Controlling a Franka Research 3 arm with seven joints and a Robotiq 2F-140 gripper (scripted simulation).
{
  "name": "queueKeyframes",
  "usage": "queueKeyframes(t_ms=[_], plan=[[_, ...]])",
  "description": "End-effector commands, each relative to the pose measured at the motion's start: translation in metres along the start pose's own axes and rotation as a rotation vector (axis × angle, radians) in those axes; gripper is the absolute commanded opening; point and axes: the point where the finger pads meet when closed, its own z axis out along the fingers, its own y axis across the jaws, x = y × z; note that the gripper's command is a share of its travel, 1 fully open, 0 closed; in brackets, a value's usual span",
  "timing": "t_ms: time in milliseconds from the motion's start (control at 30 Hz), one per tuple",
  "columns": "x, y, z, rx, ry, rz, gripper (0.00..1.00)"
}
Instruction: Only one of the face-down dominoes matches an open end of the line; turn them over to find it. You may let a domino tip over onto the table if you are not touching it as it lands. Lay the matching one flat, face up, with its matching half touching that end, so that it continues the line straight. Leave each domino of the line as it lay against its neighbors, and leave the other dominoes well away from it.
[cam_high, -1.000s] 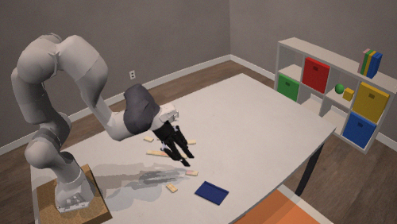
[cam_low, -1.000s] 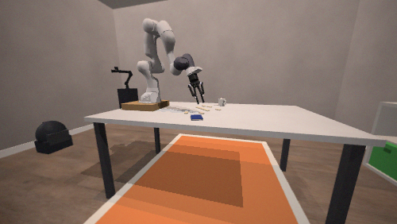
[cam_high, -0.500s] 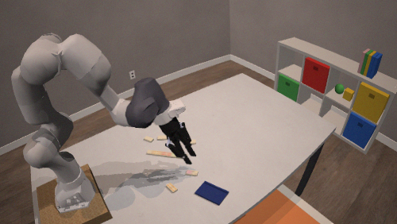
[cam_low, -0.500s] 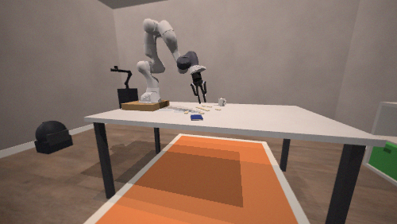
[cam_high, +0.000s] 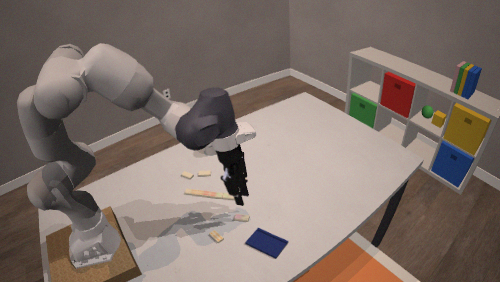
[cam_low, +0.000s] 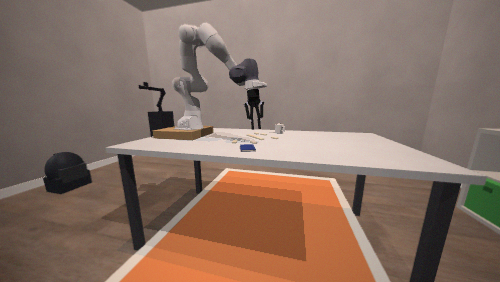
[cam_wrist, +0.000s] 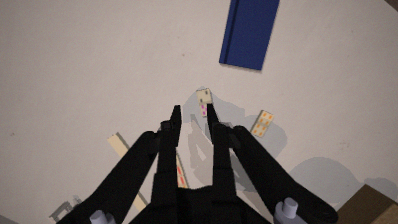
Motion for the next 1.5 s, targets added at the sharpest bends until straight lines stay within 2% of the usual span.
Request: queueKeyframes(t_ms=[0,567,633,667,733,867,933,967,1167,1200,1467], plan=[[-0.008,0.017,0.006,-0.051,-0.109,-0.184,0.33],[-0.008,0.017,0.006,-0.051,-0.109,-0.184,0.33],[-0.015,0.009,0.005,-0.047,-0.104,-0.139,0.33],[-0.029,-0.004,0.003,-0.047,-0.104,-0.126,0.33],[-0.073,-0.035,-0.001,-0.05,-0.105,-0.078,0.33],[-0.14,-0.059,-0.007,-0.061,-0.103,0.044,0.33],[-0.14,-0.059,-0.007,-0.061,-0.103,0.044,0.33],[-0.189,-0.078,-0.011,-0.063,-0.102,0.064,0.33],[-0.293,-0.116,-0.025,-0.066,-0.101,0.083,0.33],[-0.302,-0.12,-0.027,-0.066,-0.101,0.083,0.33],[-0.302,-0.12,-0.027,-0.066,-0.101,0.083,0.33]])
